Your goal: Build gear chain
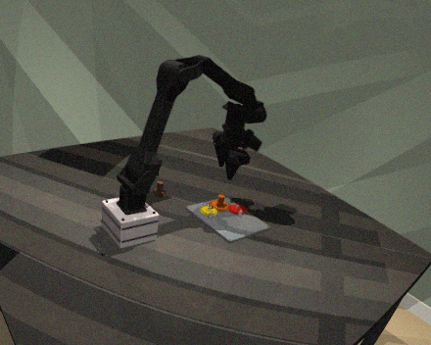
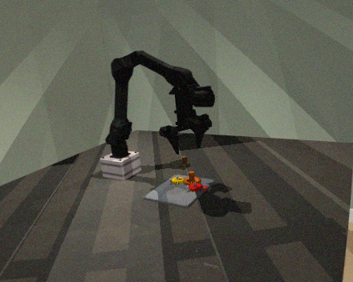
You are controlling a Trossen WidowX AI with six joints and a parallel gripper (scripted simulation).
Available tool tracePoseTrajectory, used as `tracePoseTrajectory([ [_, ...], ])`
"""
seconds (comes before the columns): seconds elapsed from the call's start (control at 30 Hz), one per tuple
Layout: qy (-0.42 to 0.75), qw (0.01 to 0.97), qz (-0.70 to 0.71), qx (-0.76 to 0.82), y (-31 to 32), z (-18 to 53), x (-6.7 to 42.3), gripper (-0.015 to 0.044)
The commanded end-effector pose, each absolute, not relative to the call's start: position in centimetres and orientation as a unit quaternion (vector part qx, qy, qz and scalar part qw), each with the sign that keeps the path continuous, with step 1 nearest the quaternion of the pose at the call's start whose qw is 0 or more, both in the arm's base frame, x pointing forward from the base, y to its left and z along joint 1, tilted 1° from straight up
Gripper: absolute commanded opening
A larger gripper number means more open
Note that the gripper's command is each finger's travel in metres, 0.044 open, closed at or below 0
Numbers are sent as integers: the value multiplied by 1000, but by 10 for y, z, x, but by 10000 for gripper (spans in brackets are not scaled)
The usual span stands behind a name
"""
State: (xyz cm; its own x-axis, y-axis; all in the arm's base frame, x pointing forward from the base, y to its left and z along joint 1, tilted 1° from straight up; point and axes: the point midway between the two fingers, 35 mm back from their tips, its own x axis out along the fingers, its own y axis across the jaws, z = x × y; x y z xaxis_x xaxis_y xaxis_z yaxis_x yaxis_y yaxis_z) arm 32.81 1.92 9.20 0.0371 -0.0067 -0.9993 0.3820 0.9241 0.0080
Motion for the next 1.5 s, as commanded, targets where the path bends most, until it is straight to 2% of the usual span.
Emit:
tracePoseTrajectory([
  [0.0,680,706,-139,139,19,93,328,440],
  [1.2,680,706,-138,139,22,93,328,440],
  [1.47,683,707,-127,137,132,109,295,440],
])
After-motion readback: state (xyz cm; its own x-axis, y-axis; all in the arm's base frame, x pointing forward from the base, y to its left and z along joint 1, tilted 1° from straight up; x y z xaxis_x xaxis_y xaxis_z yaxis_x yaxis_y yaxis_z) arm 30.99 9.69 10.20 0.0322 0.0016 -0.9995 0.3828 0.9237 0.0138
